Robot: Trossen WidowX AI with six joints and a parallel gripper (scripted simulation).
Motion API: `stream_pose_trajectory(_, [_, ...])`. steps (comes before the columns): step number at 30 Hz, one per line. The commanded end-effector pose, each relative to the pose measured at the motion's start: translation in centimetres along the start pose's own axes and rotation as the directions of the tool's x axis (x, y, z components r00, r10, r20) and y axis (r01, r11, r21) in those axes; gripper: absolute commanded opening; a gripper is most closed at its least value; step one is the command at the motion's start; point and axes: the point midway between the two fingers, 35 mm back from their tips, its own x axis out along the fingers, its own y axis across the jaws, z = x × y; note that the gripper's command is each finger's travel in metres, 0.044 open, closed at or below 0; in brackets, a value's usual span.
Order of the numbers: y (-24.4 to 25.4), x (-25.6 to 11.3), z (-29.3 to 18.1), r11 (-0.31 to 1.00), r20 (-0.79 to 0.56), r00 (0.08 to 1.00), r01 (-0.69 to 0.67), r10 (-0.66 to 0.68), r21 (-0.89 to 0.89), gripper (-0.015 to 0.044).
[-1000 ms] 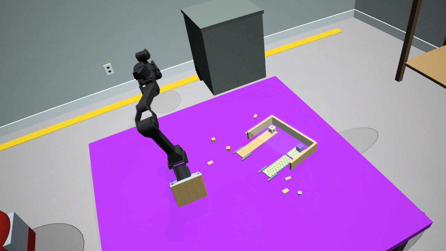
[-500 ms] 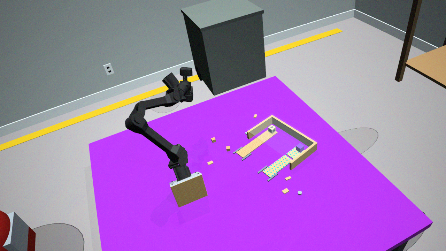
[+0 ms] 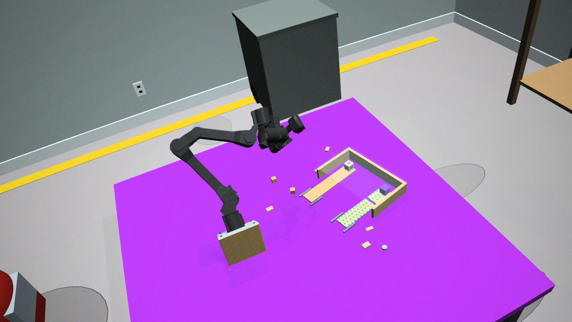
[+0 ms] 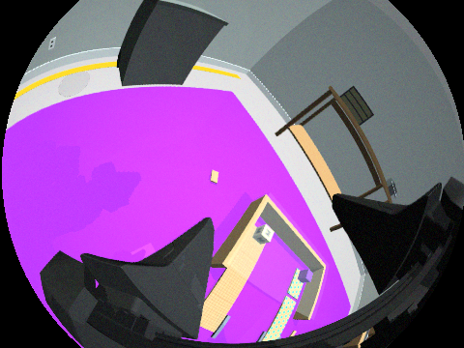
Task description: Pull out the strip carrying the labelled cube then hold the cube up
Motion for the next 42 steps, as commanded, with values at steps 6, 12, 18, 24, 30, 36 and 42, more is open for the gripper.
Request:
stream_pose_trajectory(6, [-4.2, -5.6, -14.0, 0.750, -0.231, 0.972, 0.185, -0.044, 0.635, 0.0400])
stream_pose_trajectory(12, [-4.5, -9.7, -19.3, 0.429, -0.281, 0.957, 0.283, -0.070, 0.858, 0.0400])
stream_pose_trajectory(18, [-4.5, -9.7, -19.3, 0.429, -0.281, 0.957, 0.283, -0.070, 0.858, 0.0400])
stream_pose_trajectory(24, [-4.5, -9.7, -19.3, 0.429, -0.281, 0.957, 0.283, -0.070, 0.858, 0.0400])
stream_pose_trajectory(30, [-4.5, -9.7, -19.3, 0.429, -0.281, 0.957, 0.283, -0.070, 0.858, 0.0400])
stream_pose_trajectory(36, [-4.2, -7.7, -19.6, 0.438, -0.329, 0.944, 0.279, 0.040, 0.855, 0.0295])
stream_pose_trajectory(42, [-1.8, -3.2, -19.7, 0.482, -0.430, 0.841, 0.242, 0.329, 0.842, 0.0137])
